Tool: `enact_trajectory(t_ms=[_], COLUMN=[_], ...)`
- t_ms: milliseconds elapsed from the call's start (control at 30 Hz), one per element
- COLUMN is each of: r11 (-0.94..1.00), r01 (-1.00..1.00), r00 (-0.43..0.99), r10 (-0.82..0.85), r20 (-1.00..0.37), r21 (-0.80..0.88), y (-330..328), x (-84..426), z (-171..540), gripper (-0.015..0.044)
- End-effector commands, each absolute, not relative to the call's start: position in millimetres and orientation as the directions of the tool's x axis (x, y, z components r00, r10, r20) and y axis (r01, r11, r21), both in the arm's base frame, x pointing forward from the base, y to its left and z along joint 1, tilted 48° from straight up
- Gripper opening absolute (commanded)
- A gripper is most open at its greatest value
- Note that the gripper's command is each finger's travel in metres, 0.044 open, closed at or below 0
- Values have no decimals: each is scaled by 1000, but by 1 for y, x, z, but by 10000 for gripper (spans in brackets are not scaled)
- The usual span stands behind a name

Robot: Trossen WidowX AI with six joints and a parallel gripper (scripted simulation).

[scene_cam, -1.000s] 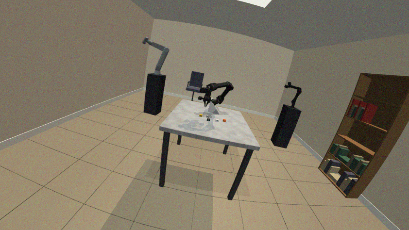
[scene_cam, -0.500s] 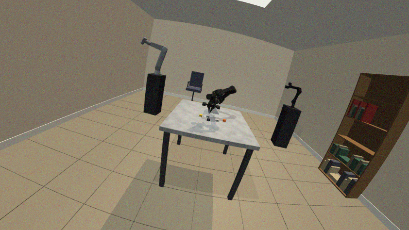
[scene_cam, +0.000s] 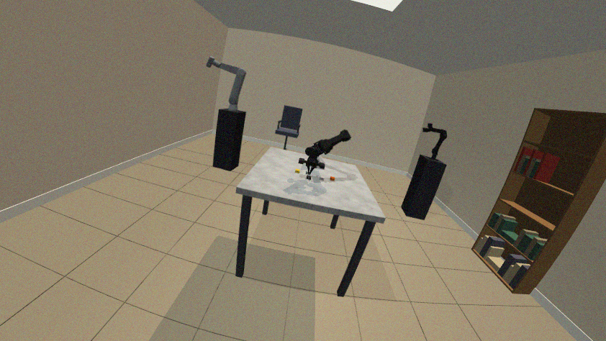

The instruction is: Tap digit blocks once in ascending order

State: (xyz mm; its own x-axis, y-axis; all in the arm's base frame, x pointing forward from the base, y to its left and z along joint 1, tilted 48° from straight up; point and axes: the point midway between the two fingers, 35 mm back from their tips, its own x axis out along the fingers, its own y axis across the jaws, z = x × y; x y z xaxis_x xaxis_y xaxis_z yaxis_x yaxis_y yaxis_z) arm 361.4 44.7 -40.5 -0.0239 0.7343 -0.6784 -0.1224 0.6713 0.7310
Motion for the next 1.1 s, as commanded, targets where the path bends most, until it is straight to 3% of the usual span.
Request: enact_trajectory(t_ms=[0, 433, 700, 900, 1067], r11=[667, 666, 667, 670, 669], r01=[-114, -114, -114, -114, -114], r00=[-31, -32, -31, -32, -32], r10=[739, 739, 738, 736, 736], r20=[-674, -673, -674, -676, -676], r21=[736, 737, 736, 734, 734], y=[51, 60, 36, -20, -22], x=[358, 358, 359, 362, 361], z=[-46, -54, -32, 19, 21], gripper=[20, 20, 20, 20, 20])
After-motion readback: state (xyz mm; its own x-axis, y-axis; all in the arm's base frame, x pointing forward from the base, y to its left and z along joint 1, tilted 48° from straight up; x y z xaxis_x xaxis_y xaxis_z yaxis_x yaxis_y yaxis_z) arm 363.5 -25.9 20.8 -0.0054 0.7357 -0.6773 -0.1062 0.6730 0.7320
